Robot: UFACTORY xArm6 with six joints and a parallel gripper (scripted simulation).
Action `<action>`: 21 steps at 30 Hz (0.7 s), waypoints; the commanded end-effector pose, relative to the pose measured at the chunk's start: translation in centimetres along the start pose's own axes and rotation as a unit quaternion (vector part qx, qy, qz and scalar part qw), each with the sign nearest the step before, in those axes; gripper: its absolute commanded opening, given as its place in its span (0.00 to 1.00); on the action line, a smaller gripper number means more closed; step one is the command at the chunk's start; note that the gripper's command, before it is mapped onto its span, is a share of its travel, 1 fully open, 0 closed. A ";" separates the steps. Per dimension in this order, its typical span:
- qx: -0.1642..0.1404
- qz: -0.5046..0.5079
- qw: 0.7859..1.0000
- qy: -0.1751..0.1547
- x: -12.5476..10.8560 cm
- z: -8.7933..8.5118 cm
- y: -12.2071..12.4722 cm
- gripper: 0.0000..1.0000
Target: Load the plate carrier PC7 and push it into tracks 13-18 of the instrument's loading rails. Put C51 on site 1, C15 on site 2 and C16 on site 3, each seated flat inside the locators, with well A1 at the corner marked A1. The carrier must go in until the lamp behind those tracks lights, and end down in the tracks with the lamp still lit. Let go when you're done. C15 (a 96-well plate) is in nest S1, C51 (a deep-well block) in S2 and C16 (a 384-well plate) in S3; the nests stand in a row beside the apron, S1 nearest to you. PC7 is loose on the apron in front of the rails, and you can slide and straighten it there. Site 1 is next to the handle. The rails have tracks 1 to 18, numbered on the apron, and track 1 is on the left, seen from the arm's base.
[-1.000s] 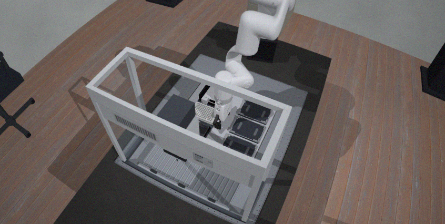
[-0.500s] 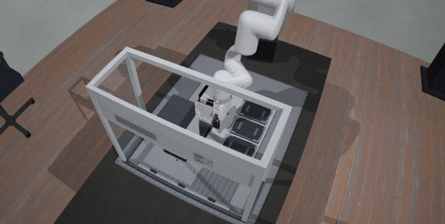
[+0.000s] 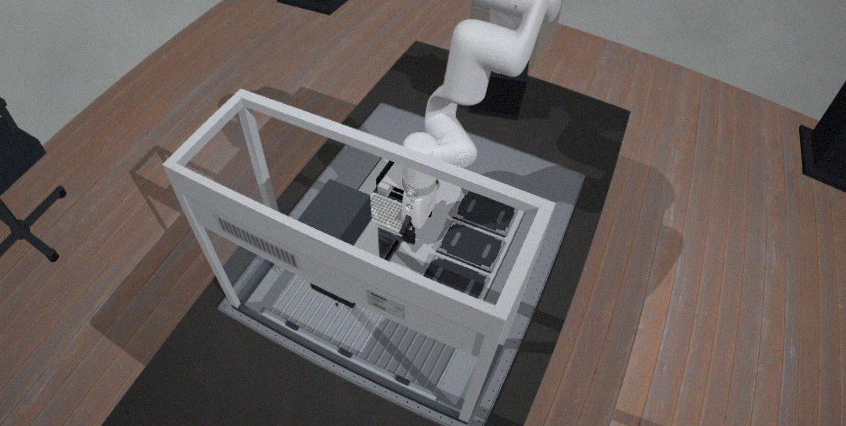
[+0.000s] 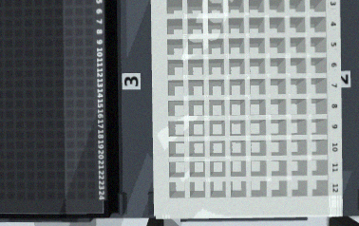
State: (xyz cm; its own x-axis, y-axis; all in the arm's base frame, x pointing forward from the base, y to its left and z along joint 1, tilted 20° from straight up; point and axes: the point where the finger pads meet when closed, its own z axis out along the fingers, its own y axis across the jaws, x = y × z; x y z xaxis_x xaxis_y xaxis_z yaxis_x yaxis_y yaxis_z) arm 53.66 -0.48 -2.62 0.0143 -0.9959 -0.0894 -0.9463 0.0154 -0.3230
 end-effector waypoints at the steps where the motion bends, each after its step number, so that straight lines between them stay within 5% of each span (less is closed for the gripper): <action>1: 0.002 0.000 1.000 0.000 0.2 -0.1 -0.2 1.00; 21: 0.002 0.000 1.000 0.000 1.1 -0.1 -0.2 1.00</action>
State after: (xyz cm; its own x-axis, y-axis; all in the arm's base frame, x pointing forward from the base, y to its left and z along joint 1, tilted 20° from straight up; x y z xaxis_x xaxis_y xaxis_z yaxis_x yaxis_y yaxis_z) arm 53.67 -1.39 -2.70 0.0144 -0.9959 -0.0894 -0.9462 0.0153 -0.3231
